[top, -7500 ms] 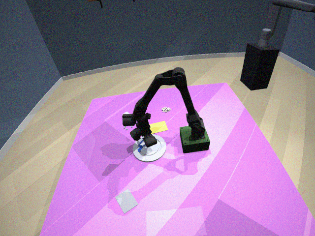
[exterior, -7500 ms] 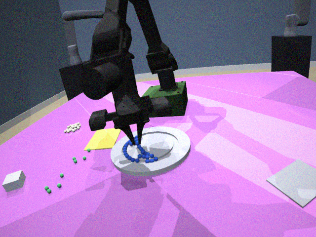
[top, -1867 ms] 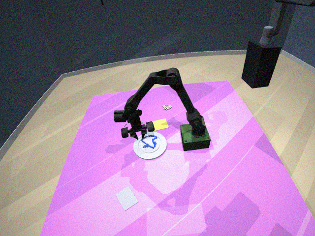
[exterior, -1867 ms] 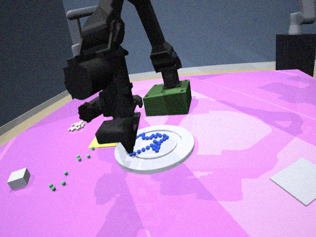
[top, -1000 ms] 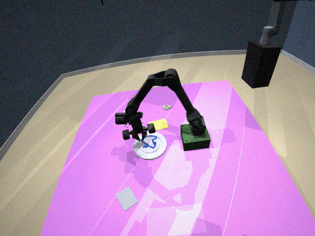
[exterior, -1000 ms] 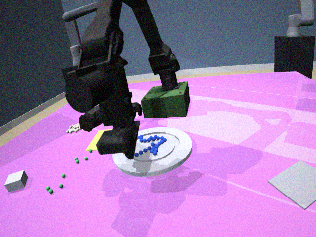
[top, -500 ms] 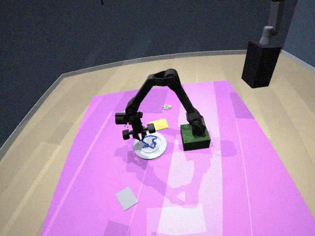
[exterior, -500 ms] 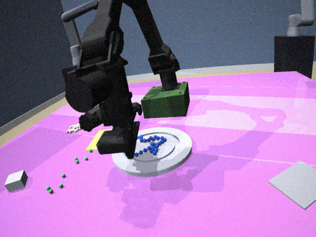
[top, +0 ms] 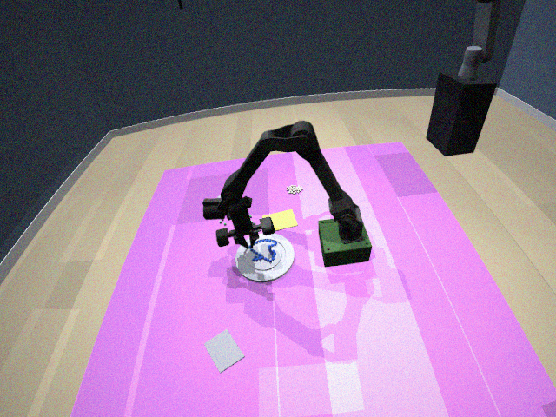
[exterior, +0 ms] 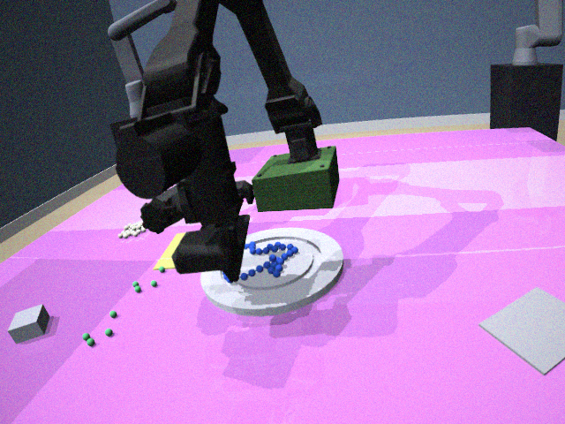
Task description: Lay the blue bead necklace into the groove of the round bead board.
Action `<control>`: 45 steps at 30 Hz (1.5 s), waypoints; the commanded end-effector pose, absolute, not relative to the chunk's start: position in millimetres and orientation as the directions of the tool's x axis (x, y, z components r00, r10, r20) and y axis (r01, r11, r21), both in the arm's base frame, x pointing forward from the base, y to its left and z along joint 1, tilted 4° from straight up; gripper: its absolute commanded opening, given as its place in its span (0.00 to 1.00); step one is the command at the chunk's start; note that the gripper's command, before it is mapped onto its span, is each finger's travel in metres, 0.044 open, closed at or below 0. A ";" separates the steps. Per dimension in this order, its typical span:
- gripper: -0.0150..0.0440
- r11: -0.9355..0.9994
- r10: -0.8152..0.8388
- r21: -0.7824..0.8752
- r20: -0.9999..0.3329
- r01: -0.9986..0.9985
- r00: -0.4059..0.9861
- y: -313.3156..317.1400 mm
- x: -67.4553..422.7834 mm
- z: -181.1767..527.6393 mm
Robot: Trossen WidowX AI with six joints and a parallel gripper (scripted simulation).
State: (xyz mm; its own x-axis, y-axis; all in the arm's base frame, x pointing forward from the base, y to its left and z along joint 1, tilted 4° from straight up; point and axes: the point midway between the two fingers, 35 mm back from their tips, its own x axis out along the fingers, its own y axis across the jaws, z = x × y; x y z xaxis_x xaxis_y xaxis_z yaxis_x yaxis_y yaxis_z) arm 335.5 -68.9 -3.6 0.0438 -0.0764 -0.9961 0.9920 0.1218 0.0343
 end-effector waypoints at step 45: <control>1.00 0.119 -0.076 0.037 -0.996 0.992 0.047 -71.2 340.8 0.2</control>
State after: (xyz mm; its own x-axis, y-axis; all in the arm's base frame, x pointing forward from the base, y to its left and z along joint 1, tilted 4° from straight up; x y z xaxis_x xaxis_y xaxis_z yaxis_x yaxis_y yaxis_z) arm 340.9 -71.5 -0.7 0.0471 -0.0773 -0.9959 0.9924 0.1172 0.0378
